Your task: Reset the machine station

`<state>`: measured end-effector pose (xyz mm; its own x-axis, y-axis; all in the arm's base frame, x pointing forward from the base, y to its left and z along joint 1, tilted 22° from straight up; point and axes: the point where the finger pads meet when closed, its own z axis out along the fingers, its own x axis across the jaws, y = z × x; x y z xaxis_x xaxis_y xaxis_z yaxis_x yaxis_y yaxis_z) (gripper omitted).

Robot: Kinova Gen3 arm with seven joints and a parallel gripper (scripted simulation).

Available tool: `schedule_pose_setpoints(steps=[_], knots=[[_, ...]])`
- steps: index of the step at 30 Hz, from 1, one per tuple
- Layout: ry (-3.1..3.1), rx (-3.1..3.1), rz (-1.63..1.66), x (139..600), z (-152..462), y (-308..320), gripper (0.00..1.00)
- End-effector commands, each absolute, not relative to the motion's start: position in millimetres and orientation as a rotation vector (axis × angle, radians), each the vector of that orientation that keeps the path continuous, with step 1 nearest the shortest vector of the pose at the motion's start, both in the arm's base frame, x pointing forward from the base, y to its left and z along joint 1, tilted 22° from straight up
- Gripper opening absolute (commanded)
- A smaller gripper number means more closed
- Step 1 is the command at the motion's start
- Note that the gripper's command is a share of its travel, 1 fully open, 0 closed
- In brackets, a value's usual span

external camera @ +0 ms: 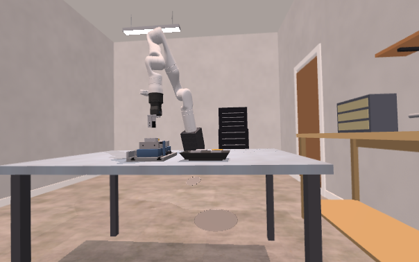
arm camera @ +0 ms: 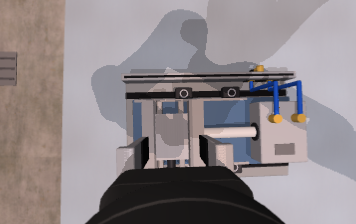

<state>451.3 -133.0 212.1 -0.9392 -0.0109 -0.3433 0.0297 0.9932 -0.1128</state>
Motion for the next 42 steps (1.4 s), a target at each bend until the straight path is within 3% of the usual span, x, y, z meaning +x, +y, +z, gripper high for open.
schedule_pose_setpoints(steps=[1, 9, 10, 42], knots=[[2.778, 0.020, -0.174, 450.8, 219.1, -135.5, 1.00], [2.778, 0.020, -0.174, 449.7, 222.0, -135.1, 1.00], [2.778, 0.020, -0.174, 449.7, 222.0, -135.1, 0.00], [2.778, 0.020, -0.174, 449.7, 222.0, -135.1, 0.00]])
